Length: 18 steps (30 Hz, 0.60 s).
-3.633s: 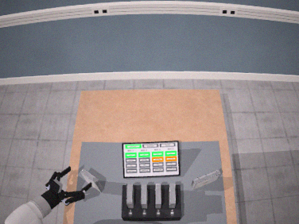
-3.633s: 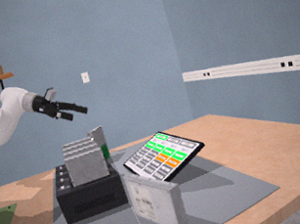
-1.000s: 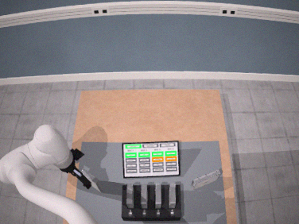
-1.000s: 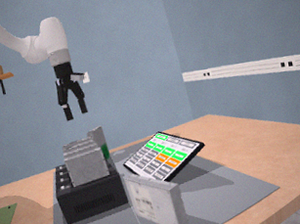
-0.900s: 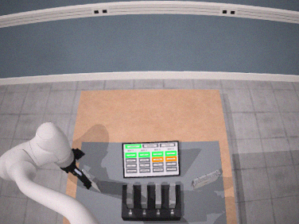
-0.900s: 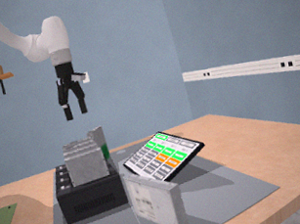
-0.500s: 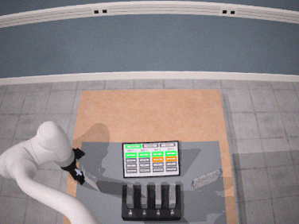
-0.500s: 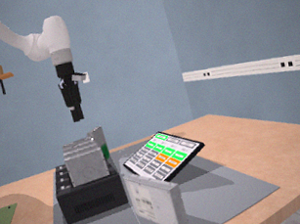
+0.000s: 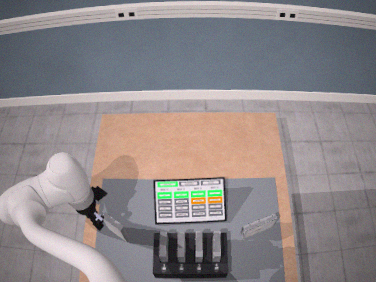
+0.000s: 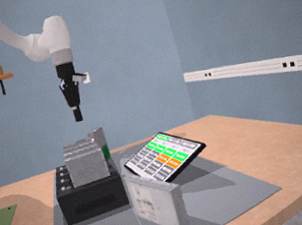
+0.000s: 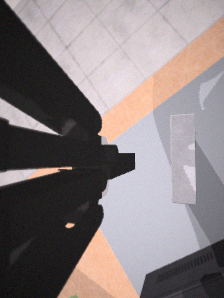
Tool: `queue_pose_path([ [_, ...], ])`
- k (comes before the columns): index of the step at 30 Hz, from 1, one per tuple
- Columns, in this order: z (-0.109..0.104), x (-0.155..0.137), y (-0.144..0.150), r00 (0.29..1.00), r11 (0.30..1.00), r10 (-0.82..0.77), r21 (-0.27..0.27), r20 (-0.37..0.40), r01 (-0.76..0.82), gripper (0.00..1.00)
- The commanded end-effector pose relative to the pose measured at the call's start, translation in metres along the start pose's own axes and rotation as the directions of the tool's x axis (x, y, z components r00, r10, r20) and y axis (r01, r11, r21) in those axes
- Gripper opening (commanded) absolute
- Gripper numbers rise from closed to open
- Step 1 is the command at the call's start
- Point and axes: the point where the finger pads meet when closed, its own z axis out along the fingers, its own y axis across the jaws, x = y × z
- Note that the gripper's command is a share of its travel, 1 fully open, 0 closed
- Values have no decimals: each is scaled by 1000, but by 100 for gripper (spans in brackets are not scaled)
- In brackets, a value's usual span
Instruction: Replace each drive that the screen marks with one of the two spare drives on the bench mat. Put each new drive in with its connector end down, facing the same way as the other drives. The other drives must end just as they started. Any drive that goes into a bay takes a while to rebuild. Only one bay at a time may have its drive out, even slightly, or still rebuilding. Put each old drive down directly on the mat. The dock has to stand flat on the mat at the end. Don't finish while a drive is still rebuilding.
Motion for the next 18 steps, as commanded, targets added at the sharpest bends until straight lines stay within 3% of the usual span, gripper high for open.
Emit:
queue_pose_path([
  [1,-1,0,0,1000,1000,0,1,0,0,10],
  [11,-1,7,7,1000,1000,-10,1,0,10,10],
  [17,-6,62,72,993,993,-115,0,-1,115,10],
  [18,-6,62,72,993,993,-115,0,-1,115,10],
])
